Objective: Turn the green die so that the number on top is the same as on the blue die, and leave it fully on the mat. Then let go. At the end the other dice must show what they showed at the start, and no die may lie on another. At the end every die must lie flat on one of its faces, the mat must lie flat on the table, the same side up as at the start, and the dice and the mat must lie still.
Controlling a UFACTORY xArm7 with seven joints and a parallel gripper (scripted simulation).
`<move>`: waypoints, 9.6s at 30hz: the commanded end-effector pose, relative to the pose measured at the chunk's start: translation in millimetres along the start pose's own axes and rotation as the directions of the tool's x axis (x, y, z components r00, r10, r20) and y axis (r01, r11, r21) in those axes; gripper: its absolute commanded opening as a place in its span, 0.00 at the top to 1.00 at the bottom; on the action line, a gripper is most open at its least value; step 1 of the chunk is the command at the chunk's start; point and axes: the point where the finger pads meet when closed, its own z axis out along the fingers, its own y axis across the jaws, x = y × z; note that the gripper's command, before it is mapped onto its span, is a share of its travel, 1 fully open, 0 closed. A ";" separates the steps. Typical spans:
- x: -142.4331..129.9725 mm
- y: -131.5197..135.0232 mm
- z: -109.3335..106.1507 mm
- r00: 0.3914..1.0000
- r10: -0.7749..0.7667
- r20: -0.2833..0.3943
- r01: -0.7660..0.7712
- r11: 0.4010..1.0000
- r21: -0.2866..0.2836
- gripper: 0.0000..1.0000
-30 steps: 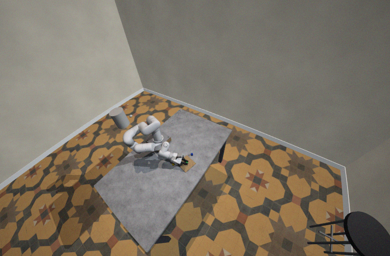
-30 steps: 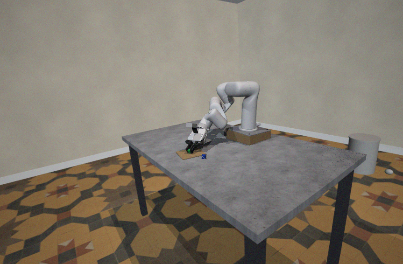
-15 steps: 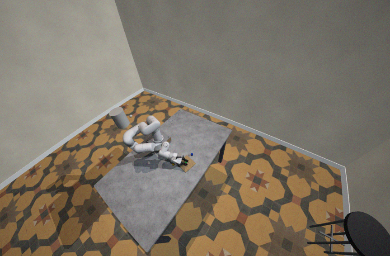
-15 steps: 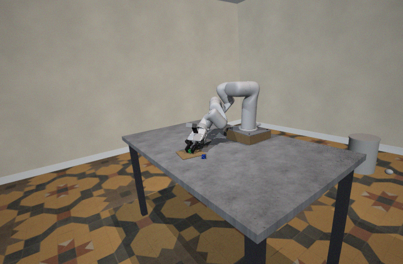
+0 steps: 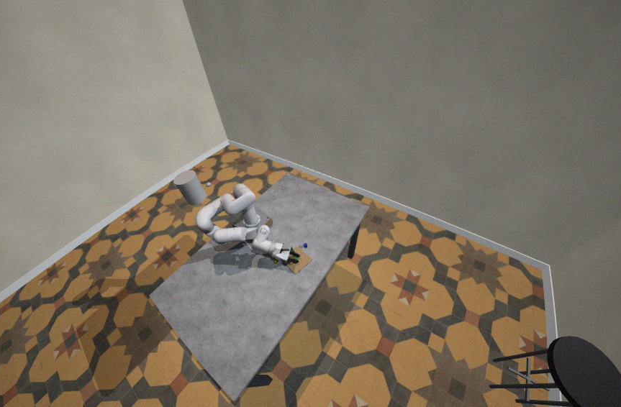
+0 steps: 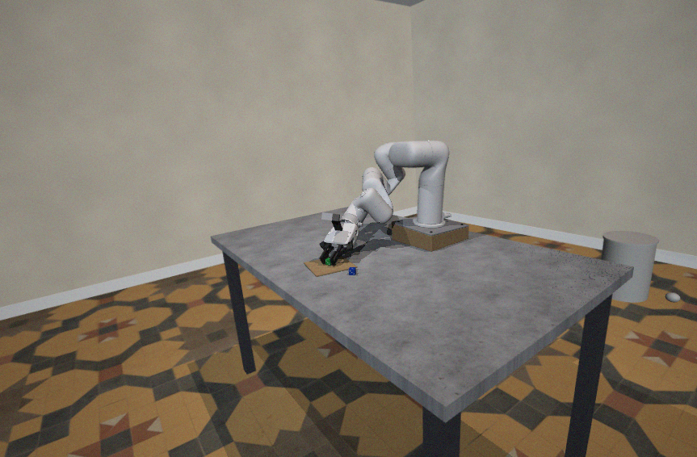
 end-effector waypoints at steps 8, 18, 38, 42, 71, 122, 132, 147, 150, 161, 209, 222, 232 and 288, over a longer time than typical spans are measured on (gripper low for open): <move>1.4 0.2 -0.2 1.000 -0.002 -0.002 0.002 1.000 0.000 0.64; 1.4 0.2 -0.2 1.000 -0.002 -0.002 0.002 1.000 0.000 0.64; 1.4 0.2 -18.1 1.000 -0.002 -0.002 0.002 1.000 0.000 0.64; 1.4 0.2 -33.4 1.000 -0.002 -0.002 0.002 1.000 0.000 0.64; 40.9 0.1 -71.3 1.000 -0.002 -0.002 0.002 1.000 0.000 0.64; 89.0 -1.0 -56.5 0.788 -0.002 0.616 0.001 1.000 0.002 0.64; 97.4 -1.3 -51.9 0.703 -0.002 0.711 -0.001 1.000 0.004 0.64; 105.7 -1.1 -47.1 0.570 -0.002 0.822 0.001 1.000 0.001 0.64; 109.6 -1.9 -43.2 0.516 -0.003 0.857 -0.002 1.000 0.005 0.64; 112.1 -0.4 -41.9 0.472 -0.001 0.882 0.002 1.000 0.000 0.00; 158.9 -0.5 -66.9 0.471 -0.001 0.882 0.002 1.000 0.000 0.00; 158.9 -0.5 -66.9 0.471 -0.001 0.882 0.002 1.000 0.000 0.00; 158.9 -0.5 -66.9 0.471 -0.001 0.882 0.002 1.000 0.000 0.00; 158.9 -0.5 -66.9 0.471 -0.001 0.882 0.002 1.000 0.000 0.00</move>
